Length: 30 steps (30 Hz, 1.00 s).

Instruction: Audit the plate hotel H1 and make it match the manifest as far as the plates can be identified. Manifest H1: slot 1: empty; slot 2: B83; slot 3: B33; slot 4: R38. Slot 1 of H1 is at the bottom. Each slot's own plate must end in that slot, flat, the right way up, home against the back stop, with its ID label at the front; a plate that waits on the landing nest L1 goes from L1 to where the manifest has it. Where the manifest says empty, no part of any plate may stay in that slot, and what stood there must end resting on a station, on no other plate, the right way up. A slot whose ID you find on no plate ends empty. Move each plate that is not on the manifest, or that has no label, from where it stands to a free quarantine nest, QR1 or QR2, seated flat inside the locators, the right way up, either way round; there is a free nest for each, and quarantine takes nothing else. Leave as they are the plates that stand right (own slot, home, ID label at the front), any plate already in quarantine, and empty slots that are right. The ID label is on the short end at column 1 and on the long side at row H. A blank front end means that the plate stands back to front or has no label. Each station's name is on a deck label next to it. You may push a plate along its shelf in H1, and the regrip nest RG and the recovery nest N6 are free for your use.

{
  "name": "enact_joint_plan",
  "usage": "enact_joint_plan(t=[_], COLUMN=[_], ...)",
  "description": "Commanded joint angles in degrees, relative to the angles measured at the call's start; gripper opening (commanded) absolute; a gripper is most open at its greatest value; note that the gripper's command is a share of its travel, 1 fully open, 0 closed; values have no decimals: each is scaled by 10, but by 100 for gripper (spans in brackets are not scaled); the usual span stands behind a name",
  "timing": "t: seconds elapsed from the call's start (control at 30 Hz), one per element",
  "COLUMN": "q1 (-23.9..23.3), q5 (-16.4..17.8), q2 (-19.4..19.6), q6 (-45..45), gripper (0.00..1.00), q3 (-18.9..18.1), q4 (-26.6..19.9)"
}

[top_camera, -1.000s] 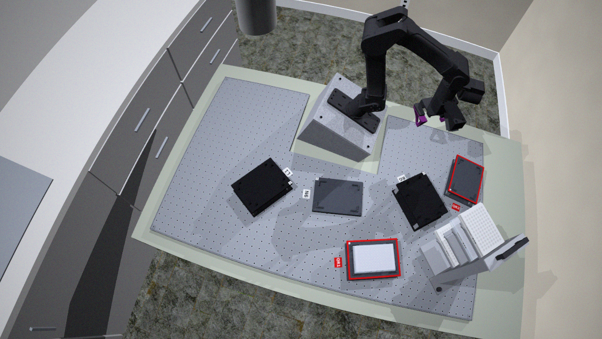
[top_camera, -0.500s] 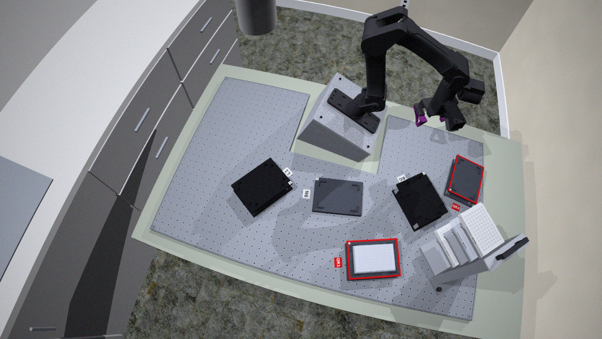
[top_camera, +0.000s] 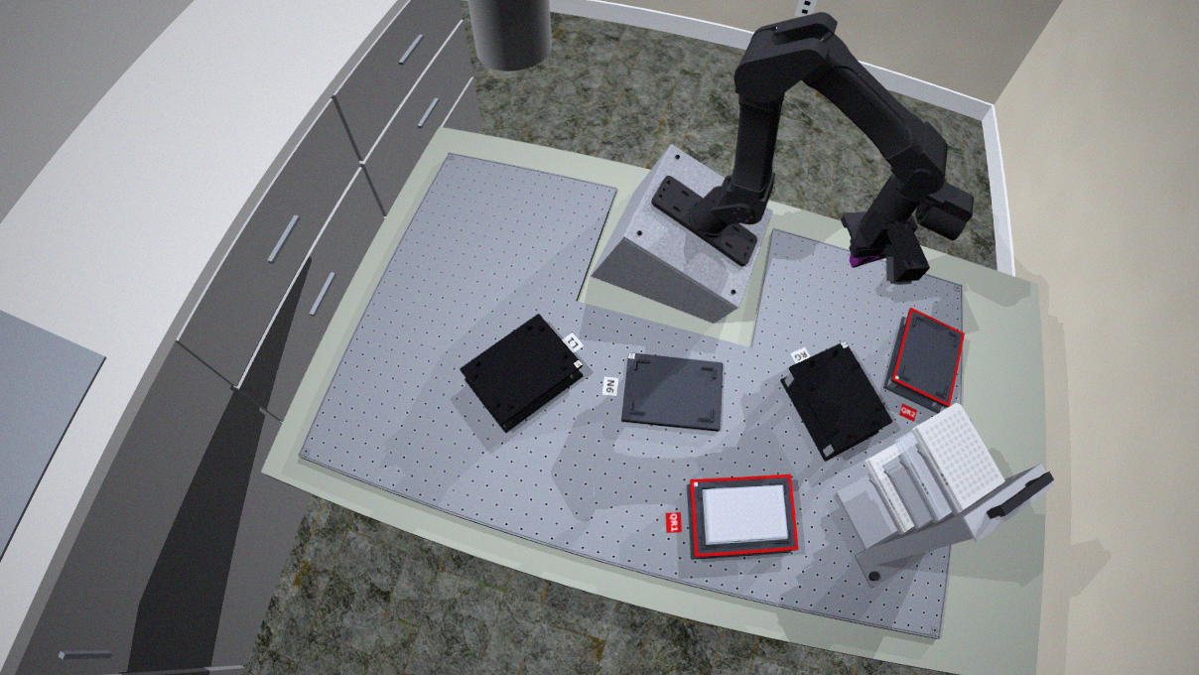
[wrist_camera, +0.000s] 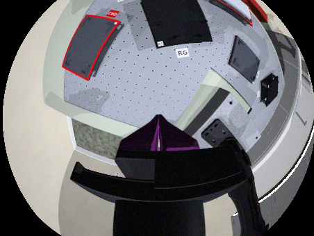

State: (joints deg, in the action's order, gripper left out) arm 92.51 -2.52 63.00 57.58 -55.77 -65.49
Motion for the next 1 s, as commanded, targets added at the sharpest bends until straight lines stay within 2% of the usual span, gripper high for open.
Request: enact_joint_plan(t=[0.0,0.13,0.2,0.37,0.4,0.6,0.67,0.97], q1=[-31,-52,-72,-122,-131,-189,-189,-273], q5=[8,14,18,30,32,45,45,64], q2=[19,14,34,41,52,69,69,93], q6=[-37,-58,-66,-113,-111,-155,-155,-224], gripper=[0,0,0,0,0,0,0,0], q3=[-29,-31,-40,-43,-51,-63,-63,-78], q4=[-15,-13,-20,-12,-24,-28,-28,-32])
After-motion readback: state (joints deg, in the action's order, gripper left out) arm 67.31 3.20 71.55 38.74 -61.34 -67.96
